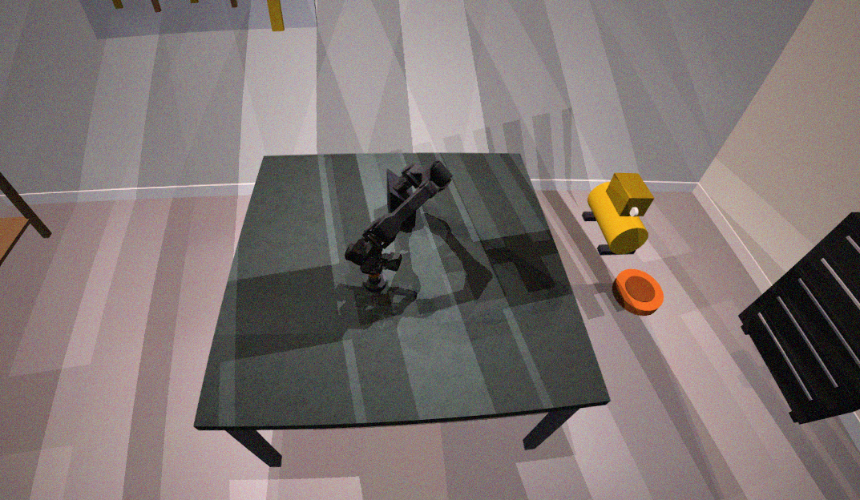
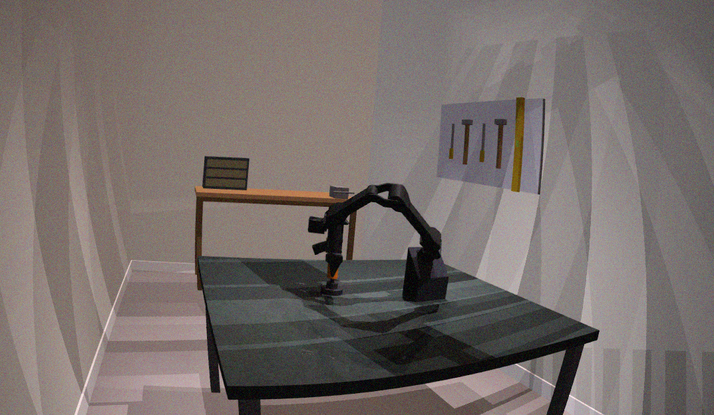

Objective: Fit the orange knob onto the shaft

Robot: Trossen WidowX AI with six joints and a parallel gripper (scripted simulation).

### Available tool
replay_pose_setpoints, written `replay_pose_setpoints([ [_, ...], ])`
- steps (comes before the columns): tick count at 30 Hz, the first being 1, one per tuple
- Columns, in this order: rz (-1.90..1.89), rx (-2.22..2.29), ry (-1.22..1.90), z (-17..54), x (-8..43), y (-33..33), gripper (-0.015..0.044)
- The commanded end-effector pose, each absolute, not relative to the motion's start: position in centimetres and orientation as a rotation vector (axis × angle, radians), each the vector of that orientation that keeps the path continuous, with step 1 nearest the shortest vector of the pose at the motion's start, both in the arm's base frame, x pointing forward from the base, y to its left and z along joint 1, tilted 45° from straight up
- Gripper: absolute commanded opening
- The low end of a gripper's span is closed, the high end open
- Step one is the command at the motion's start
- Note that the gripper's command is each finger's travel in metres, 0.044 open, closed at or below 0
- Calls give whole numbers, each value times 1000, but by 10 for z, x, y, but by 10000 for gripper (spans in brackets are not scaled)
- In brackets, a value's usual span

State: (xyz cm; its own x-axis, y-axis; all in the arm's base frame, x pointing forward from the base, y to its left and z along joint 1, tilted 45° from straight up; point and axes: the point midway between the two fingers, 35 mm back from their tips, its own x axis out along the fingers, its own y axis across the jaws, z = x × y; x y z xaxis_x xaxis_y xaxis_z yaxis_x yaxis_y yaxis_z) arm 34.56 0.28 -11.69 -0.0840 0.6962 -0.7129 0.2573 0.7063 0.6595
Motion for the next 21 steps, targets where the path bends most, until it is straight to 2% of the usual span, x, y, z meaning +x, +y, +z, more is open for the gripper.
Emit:
replay_pose_setpoints([
  [1, 431, 786, 1661, -117, 343, 3, 0],
  [21, 431, 786, 1661, -119, 342, 4, 0],
])
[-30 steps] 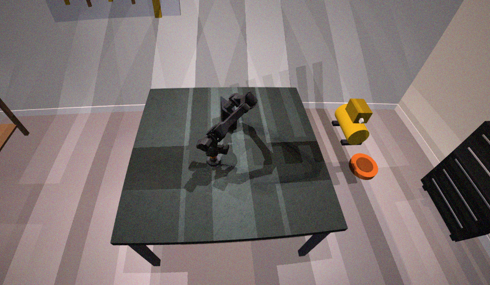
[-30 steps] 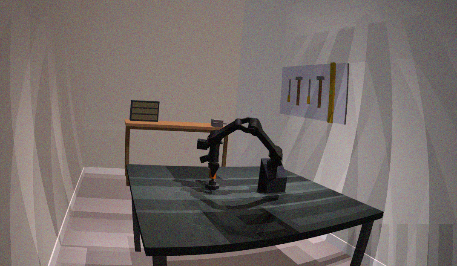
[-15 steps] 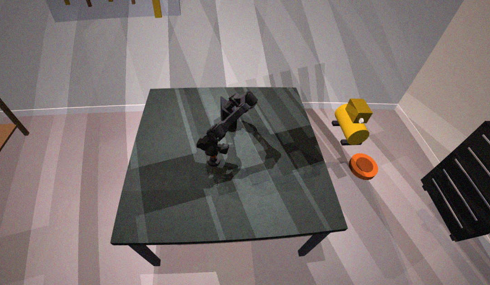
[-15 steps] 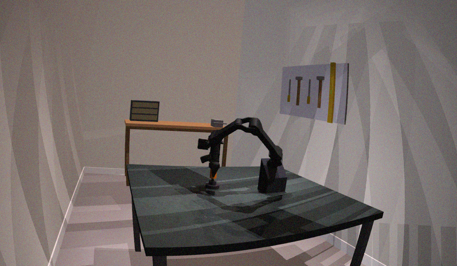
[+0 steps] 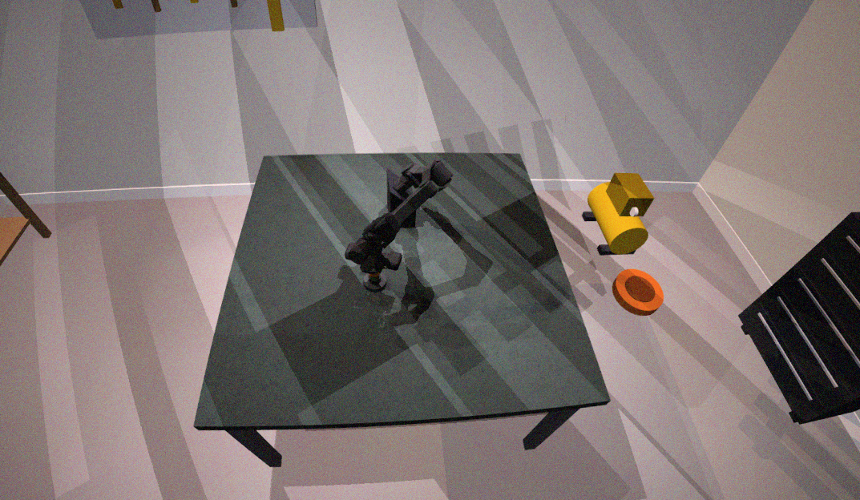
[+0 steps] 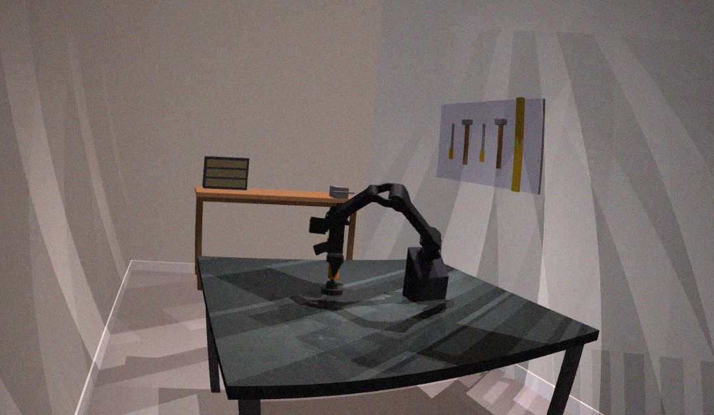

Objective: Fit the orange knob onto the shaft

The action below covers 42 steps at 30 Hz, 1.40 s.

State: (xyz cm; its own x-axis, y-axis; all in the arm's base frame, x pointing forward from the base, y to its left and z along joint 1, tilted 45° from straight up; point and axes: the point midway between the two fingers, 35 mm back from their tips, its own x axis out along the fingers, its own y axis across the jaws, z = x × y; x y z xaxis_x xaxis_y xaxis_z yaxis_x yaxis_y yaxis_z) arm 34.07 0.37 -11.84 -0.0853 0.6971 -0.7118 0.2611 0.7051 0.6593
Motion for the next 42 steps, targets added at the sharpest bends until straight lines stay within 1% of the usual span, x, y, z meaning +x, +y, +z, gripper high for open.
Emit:
replay_pose_setpoints([
  [1, 431, 786, 1661, -119, 342, 4, 0],
  [10, 424, 792, 1664, -115, 345, 1, 0],
  [18, 259, 939, 1724, -117, 349, 3, 0],
  [42, 259, 939, 1725, -117, 342, 3, 0],
])
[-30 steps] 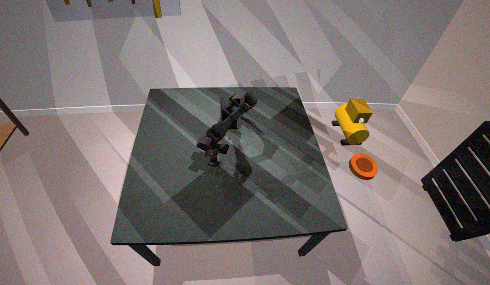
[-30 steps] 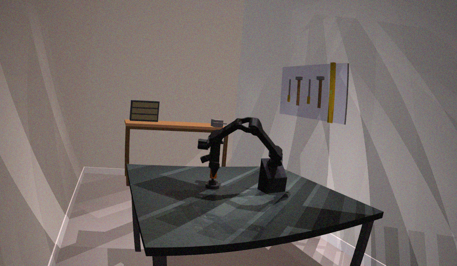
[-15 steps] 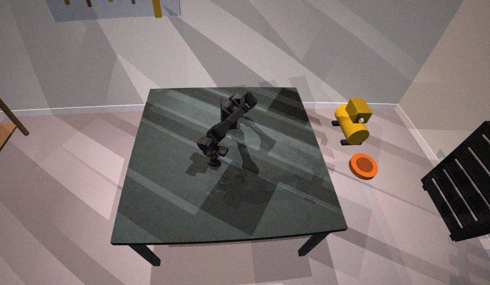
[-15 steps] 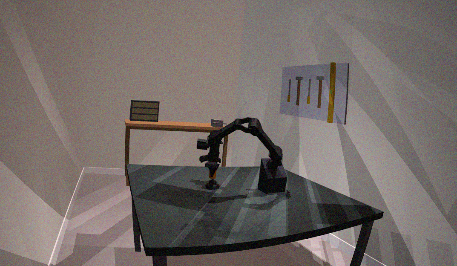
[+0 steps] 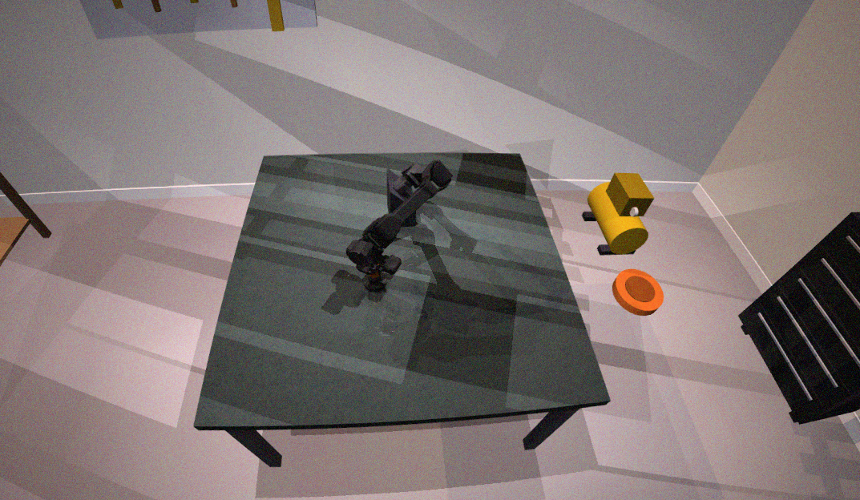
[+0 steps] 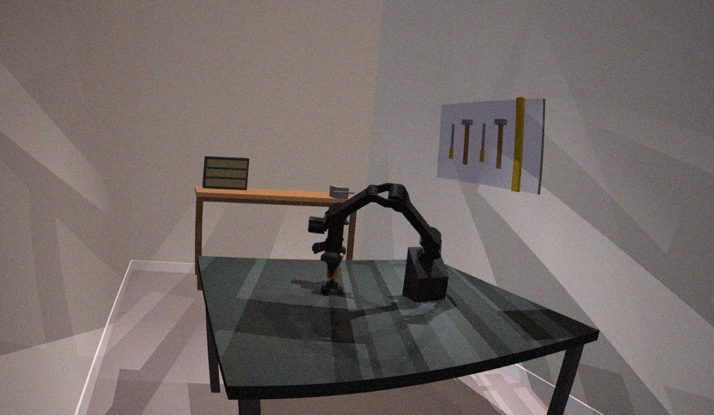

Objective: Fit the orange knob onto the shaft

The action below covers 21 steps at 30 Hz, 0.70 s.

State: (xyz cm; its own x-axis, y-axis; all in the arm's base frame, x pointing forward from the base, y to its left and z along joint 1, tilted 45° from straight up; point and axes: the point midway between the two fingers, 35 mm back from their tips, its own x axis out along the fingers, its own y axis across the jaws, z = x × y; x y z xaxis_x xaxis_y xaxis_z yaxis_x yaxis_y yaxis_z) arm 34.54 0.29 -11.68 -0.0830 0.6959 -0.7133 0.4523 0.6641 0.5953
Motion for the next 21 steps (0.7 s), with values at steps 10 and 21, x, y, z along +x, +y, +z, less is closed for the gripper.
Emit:
replay_pose_setpoints([
  [10, 259, 939, 1725, -118, 342, 4, 0],
  [21, 259, 939, 1725, -116, 345, 2, 0],
])
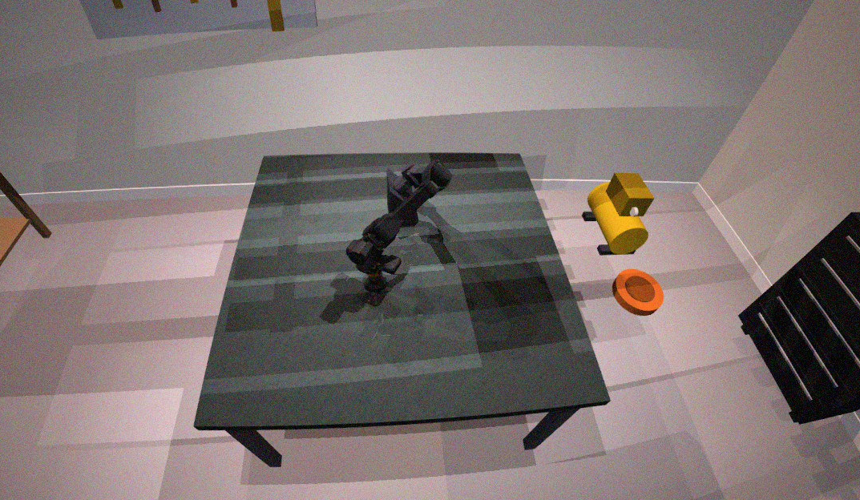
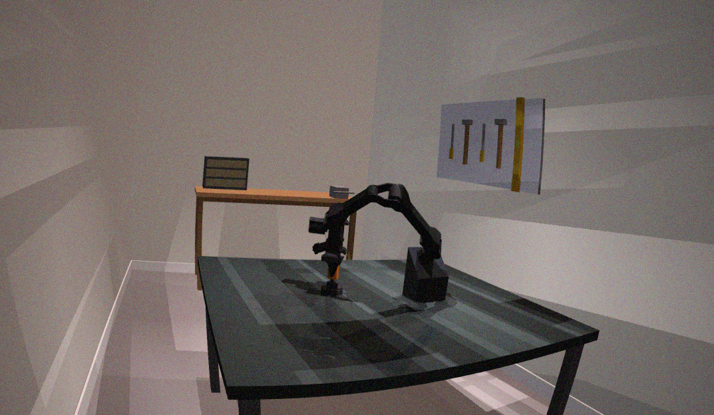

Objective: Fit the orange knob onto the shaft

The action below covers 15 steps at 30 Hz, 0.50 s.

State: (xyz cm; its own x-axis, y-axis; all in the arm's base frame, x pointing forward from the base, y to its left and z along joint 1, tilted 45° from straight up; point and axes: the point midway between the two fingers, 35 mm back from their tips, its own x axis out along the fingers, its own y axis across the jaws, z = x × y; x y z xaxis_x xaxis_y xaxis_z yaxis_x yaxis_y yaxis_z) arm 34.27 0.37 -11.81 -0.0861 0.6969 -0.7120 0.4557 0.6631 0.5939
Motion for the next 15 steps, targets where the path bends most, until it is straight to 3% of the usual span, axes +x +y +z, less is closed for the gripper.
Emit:
replay_pose_setpoints([
  [1, 259, 939, 1725, -116, 345, 2, 0],
  [15, 79, 1091, 1776, -117, 348, 3, 0],
])
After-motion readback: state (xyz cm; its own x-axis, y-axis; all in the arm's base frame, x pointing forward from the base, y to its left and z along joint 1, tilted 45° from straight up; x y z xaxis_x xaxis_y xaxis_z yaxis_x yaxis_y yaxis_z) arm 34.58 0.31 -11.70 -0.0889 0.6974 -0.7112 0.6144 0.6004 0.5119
